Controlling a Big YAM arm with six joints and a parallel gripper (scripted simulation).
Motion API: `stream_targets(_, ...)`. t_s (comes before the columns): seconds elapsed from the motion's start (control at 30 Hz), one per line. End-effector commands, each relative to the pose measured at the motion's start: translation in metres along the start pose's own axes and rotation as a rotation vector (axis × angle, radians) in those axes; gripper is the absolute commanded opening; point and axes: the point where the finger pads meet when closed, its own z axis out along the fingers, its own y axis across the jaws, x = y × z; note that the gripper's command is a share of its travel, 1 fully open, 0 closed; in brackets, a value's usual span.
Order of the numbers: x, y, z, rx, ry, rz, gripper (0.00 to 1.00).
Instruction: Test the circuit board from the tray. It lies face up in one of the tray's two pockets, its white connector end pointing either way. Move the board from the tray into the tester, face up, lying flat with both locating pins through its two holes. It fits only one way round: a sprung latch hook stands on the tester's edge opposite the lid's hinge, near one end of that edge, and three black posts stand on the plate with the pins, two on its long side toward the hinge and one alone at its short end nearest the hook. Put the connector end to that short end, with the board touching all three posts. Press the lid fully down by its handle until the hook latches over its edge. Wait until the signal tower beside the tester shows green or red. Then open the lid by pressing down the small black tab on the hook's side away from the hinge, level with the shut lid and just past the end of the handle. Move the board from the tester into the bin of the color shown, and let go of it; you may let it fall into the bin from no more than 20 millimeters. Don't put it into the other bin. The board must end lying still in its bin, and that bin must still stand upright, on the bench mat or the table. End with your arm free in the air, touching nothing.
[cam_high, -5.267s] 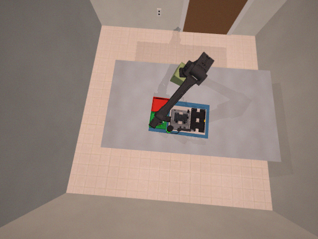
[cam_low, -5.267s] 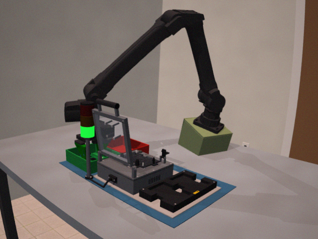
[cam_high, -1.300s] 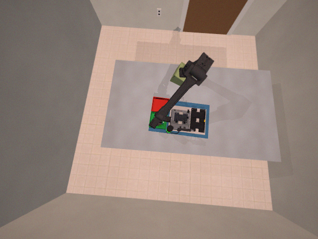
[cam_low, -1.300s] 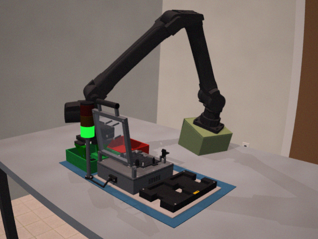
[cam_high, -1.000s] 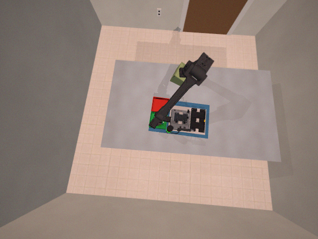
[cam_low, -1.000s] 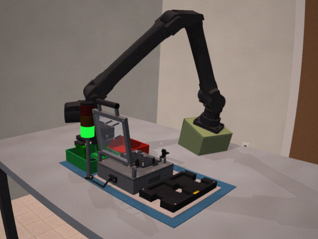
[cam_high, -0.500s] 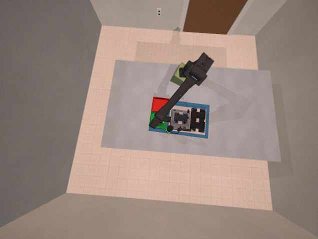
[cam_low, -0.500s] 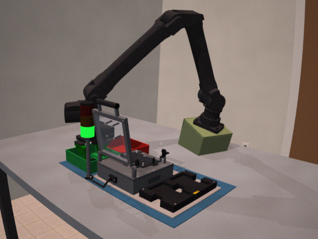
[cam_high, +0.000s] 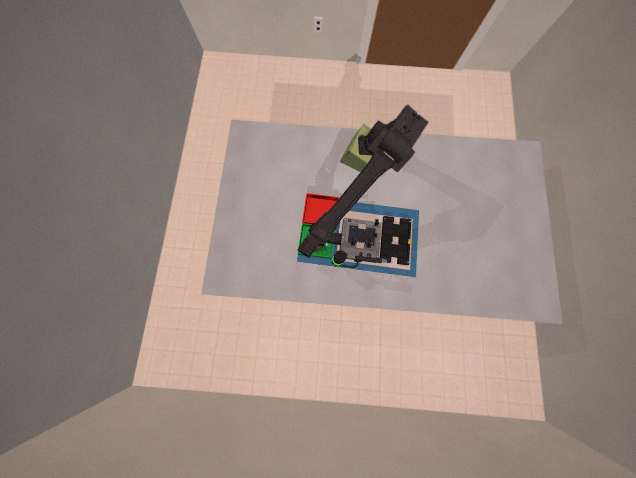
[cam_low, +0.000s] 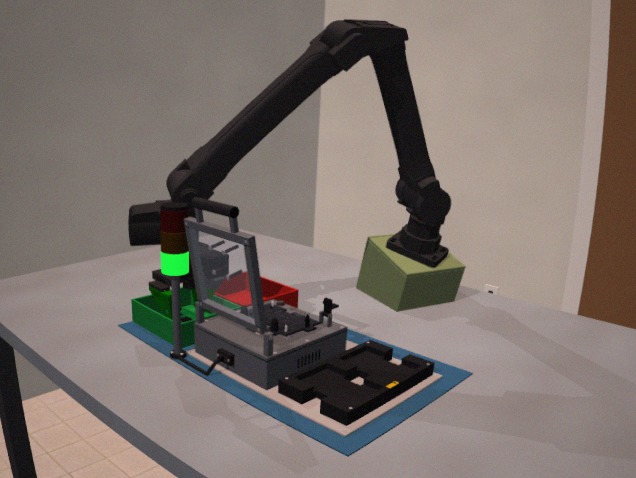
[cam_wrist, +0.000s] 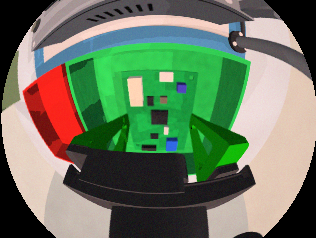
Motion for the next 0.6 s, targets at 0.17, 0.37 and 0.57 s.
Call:
stream_targets(0.17,-0.0029,-0.0057,-0.0024,0.021,0.006,-0.001,0.72)
stream_targets(0.37,-0.0024,-0.0061,-0.0036,0.023,0.007,-0.001,0.72)
stream_targets(0.57,-0.0024,-0.0061,-0.0036,0.023,0.007,-0.001,0.72)
